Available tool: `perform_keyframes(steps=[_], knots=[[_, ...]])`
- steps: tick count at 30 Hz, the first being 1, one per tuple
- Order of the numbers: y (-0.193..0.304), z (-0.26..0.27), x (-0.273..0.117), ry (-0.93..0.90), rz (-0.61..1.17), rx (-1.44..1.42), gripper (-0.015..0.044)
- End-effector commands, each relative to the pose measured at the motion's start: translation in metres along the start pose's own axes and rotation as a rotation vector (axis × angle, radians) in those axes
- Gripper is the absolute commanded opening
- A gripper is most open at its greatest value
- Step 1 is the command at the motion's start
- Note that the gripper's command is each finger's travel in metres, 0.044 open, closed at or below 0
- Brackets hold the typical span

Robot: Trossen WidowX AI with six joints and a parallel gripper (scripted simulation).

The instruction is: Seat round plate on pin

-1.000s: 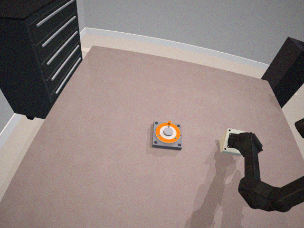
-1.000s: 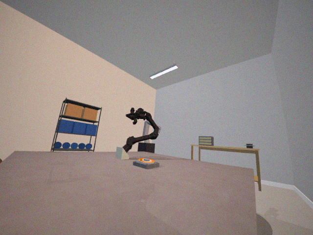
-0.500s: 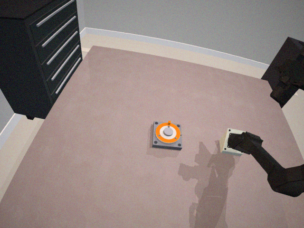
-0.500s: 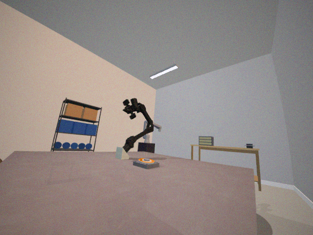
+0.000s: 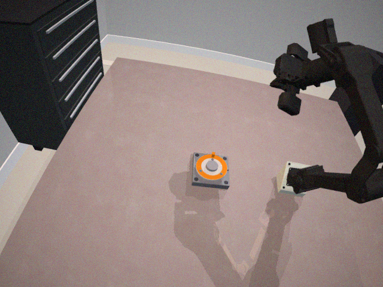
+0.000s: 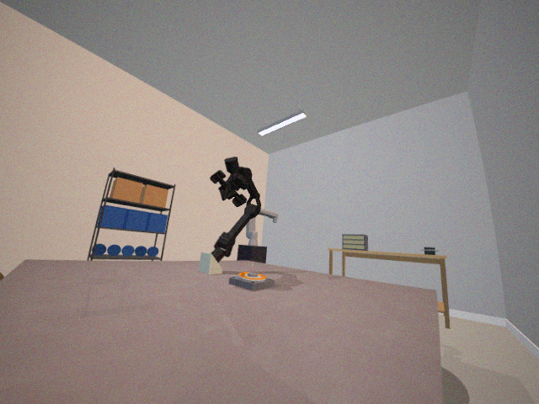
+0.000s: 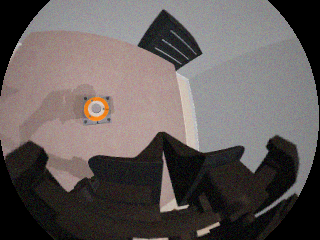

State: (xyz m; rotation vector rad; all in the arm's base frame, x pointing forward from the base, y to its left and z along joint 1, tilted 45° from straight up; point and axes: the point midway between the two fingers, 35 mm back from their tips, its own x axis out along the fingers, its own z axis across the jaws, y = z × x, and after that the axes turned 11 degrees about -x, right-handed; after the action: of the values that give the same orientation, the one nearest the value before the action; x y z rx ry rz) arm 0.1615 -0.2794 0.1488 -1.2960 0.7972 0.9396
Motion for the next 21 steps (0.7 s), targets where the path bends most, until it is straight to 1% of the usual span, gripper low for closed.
perform_keyframes(steps=[1,2,5,8,10,13,15,21], knots=[[-0.032,0.019,0.045,-0.154,0.013,0.002,0.0],[-0.037,0.023,0.053,-0.18,0.019,0.001,0.0],[-0.06,0.051,0.096,-0.324,0.062,0.0,0.0],[-0.074,0.077,0.128,-0.428,0.111,0.001,0.0],[-0.075,0.086,0.138,-0.457,0.134,0.002,0.0],[-0.074,0.126,0.178,-0.579,0.23,0.008,0.0],[-0.072,0.147,0.195,-0.642,0.279,0.015,0.0],[-0.074,0.154,0.2,-0.659,0.293,0.017,0.0]])
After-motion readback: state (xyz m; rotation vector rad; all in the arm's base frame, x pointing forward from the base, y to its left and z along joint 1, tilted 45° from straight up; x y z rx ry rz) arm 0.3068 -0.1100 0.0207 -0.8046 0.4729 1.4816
